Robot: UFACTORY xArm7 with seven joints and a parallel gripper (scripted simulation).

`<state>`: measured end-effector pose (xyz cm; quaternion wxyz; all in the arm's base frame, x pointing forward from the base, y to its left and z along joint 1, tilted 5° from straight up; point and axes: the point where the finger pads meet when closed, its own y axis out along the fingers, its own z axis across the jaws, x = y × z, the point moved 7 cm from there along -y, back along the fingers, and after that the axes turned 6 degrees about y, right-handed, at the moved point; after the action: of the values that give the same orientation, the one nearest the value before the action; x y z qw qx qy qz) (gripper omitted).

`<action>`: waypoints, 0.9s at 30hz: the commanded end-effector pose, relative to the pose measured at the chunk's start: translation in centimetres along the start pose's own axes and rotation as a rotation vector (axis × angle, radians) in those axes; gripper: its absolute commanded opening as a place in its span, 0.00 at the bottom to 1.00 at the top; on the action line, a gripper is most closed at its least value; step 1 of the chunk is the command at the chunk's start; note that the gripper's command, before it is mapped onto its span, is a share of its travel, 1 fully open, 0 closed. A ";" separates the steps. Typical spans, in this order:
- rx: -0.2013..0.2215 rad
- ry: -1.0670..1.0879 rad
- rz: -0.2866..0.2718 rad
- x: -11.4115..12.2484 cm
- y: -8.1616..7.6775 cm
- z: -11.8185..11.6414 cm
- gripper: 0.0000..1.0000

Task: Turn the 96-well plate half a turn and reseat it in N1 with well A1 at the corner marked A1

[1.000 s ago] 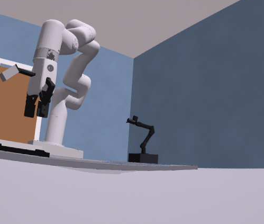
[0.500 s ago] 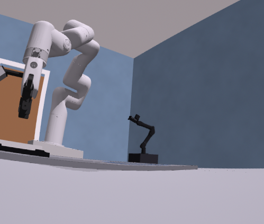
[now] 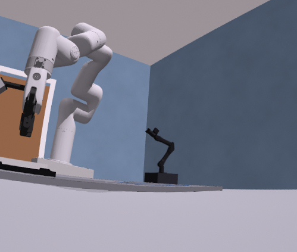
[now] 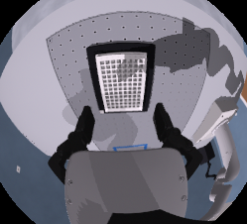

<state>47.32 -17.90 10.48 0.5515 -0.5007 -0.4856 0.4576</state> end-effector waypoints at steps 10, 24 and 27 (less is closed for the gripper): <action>-0.004 0.000 0.001 -0.1 1.9 -0.1 1.00; -0.004 0.000 0.001 -0.1 3.9 -0.1 1.00; -0.004 0.000 0.001 -0.1 4.4 -0.1 1.00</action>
<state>47.22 -17.55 6.32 0.5517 -0.5005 -0.4855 0.4577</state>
